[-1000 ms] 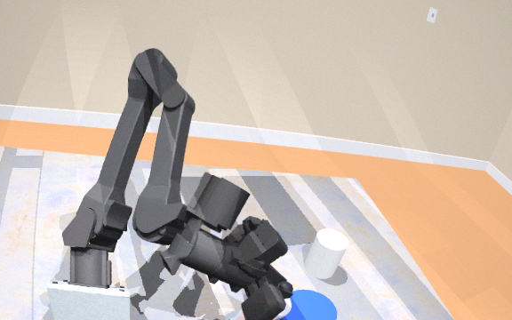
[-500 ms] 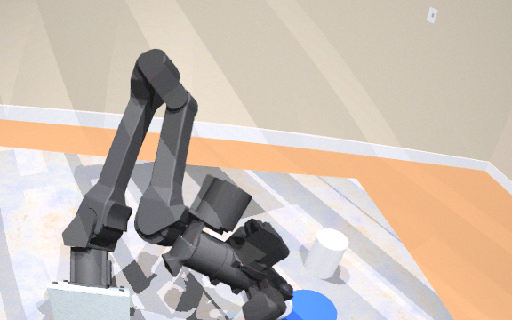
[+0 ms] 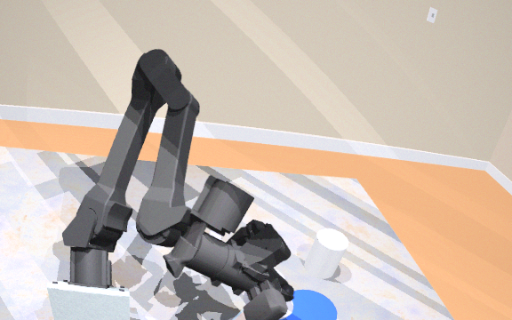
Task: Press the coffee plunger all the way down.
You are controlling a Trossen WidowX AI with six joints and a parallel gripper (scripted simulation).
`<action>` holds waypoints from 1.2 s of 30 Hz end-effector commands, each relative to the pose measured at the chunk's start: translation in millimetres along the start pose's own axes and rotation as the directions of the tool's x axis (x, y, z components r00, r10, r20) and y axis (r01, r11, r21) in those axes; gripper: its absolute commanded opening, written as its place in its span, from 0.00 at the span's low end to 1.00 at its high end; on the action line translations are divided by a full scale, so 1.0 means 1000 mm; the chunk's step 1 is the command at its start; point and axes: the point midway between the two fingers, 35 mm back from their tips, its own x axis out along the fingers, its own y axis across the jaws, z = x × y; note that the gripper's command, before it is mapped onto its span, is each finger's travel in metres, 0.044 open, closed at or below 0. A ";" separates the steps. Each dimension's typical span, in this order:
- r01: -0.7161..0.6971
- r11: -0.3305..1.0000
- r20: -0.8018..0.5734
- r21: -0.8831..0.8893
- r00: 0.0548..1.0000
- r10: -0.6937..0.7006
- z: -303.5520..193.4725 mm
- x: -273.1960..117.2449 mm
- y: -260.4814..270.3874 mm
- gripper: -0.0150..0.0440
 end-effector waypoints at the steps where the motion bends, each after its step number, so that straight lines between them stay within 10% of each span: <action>1: 0.000 1.000 0.000 0.000 1.000 0.000 0.000 0.000 0.000 0.45; 9: 0.000 1.000 0.000 0.000 1.000 0.000 0.000 0.000 0.000 0.45; 21: 0.000 1.000 0.000 0.000 1.000 0.000 0.000 0.000 0.000 0.98; 36: 0.028 1.000 0.018 0.003 0.999 -0.028 0.029 -0.018 -0.004 1.00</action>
